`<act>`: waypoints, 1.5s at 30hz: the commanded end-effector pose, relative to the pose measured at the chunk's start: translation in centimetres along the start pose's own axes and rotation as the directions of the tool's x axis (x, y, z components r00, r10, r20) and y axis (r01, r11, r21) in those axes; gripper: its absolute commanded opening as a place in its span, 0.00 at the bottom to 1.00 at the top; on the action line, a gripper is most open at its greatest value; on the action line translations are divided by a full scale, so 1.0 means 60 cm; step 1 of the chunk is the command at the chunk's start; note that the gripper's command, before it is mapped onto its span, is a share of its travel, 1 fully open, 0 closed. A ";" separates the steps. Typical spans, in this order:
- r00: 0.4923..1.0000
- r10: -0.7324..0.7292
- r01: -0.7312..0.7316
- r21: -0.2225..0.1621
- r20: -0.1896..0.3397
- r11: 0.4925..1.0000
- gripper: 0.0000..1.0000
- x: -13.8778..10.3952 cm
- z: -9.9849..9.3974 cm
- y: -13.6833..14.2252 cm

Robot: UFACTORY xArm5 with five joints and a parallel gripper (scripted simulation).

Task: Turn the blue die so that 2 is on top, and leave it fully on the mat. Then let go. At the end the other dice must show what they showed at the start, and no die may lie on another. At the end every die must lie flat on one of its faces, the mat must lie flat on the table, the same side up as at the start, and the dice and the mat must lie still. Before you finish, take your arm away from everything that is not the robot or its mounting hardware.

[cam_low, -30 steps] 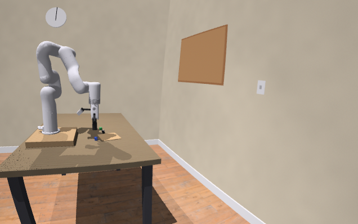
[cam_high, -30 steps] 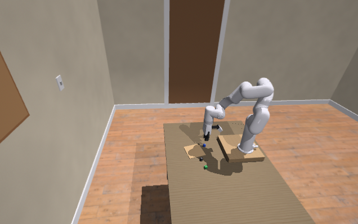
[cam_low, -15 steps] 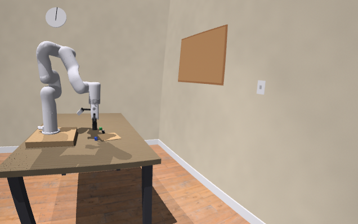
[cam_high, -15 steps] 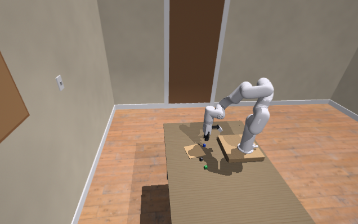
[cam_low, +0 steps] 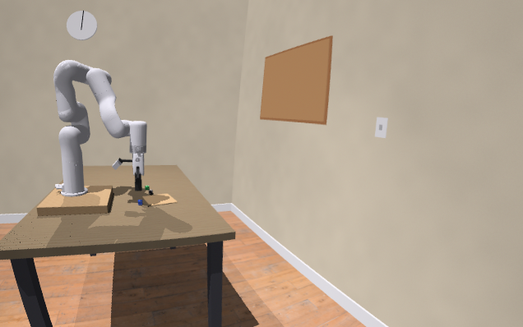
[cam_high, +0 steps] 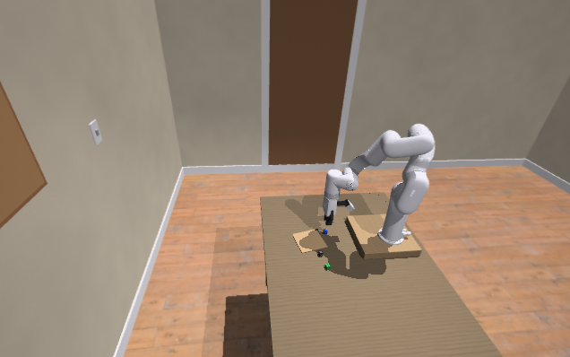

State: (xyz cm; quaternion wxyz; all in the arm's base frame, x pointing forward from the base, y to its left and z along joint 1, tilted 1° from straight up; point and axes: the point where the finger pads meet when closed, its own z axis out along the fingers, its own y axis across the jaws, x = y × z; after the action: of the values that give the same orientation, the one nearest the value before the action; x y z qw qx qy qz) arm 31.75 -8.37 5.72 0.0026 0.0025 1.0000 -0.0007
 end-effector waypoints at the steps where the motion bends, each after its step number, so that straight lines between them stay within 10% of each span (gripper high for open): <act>1: 1.000 0.000 0.000 0.001 0.003 1.000 0.36 -0.002 0.005 -0.001; 45: 1.000 0.000 0.000 0.001 0.003 1.000 0.36 -0.002 0.077 -0.001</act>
State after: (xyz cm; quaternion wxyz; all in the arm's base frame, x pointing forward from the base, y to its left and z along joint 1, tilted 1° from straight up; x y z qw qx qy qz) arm 31.80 -8.42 1.08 0.0026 0.0025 1.0000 -0.0007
